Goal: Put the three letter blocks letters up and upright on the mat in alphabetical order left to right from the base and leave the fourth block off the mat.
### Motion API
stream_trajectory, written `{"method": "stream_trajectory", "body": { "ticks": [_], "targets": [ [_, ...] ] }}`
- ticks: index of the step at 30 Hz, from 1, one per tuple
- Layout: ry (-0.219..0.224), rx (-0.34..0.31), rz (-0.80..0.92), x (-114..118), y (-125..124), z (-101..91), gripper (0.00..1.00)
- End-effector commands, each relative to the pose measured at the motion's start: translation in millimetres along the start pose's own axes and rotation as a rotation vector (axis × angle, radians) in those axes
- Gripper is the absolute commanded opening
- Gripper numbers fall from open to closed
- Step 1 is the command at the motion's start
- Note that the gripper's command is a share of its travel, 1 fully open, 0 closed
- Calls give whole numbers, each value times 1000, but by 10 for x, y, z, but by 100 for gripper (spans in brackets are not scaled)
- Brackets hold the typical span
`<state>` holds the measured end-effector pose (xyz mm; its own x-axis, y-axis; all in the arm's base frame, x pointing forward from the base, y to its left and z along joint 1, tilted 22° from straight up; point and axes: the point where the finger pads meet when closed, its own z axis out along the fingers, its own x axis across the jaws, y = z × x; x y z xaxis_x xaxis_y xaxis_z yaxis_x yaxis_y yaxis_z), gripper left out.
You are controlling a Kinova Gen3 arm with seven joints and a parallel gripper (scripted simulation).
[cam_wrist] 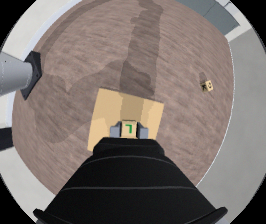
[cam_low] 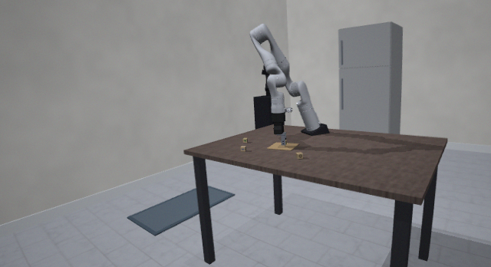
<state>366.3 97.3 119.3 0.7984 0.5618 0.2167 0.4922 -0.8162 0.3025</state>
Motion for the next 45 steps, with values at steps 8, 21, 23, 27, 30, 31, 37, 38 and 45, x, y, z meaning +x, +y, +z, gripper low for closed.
{"method": "stream_trajectory", "body": {
  "ticks": [8,21,23,27,30,31,37,38,45],
  "targets": [
    [2,-4,-2,7,22,-333,49],
    [1,-1,-5,0,12,-729,49],
    [3,-5,-5,6,24,-784,49],
    [4,-7,-3,9,30,-867,49],
    [4,-9,-1,12,36,-902,49],
    [3,-7,1,9,32,-903,49],
    [0,-5,1,5,27,-904,49],
    [0,-5,1,5,27,-904,49],
    [0,-5,1,5,27,-904,49]
  ]
}}
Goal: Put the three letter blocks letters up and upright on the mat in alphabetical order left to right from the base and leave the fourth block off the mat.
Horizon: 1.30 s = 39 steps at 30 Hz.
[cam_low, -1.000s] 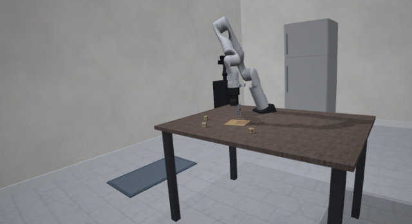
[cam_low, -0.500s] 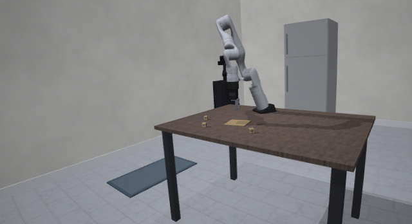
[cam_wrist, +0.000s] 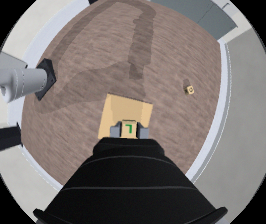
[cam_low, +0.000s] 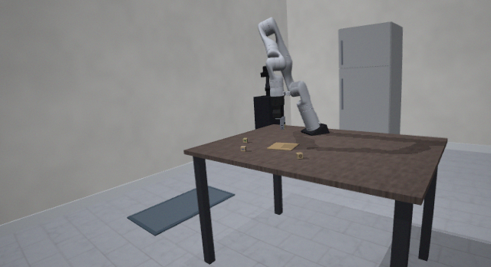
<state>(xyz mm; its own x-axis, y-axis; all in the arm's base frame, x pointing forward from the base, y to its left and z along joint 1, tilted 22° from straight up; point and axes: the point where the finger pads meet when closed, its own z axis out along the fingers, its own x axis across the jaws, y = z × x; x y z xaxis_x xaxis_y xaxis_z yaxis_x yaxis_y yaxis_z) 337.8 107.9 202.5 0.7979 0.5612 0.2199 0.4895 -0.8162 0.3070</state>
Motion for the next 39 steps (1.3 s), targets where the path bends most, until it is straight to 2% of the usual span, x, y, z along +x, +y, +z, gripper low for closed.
{"method": "stream_trajectory", "body": {
  "ticks": [1,39],
  "targets": [
    [-3,0,0,-8,2,-18,49],
    [-3,0,93,17,2,-17,49]
  ]
}}
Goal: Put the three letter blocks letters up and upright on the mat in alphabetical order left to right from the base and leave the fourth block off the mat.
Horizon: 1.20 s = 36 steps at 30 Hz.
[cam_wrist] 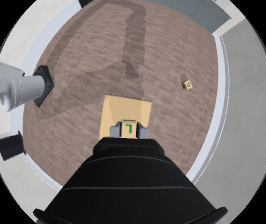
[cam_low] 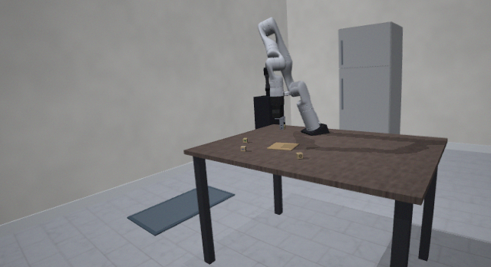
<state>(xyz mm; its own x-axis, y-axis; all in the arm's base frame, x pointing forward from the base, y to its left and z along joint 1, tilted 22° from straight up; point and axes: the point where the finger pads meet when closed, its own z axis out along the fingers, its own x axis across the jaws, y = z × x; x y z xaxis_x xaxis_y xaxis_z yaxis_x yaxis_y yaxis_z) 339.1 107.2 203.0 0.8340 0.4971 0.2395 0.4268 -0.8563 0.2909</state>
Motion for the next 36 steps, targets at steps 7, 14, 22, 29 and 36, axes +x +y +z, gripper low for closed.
{"method": "stream_trajectory", "body": {
  "ticks": [7,14,22,29,36],
  "targets": [
    [0,2,79,25,-13,-18,49],
    [0,2,162,47,-13,-17,49],
    [-1,2,249,70,-10,-16,49],
    [-1,1,371,101,-3,-15,49],
    [-2,1,471,124,5,-14,49]
  ]
}}
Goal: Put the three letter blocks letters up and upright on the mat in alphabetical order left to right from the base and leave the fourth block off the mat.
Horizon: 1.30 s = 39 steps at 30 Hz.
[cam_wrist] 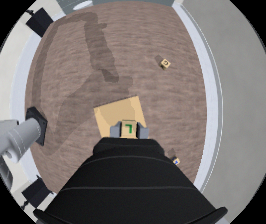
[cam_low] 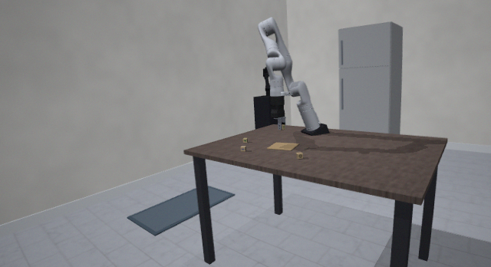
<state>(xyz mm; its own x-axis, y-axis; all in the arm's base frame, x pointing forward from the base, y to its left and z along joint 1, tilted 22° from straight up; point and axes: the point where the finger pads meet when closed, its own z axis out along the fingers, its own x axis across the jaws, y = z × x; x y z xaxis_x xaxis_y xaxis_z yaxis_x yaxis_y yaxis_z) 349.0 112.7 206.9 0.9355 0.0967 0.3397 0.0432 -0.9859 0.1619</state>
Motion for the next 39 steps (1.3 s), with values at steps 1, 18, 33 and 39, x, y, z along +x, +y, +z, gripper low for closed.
{"method": "stream_trajectory", "body": {
  "ticks": [1,18,33,39],
  "targets": [
    [-3,-3,64,10,-5,-5,49],
    [-4,-4,431,97,9,-1,49],
    [-4,-6,815,173,56,4,49],
    [-3,-7,1009,204,89,5,49]
  ]
}}
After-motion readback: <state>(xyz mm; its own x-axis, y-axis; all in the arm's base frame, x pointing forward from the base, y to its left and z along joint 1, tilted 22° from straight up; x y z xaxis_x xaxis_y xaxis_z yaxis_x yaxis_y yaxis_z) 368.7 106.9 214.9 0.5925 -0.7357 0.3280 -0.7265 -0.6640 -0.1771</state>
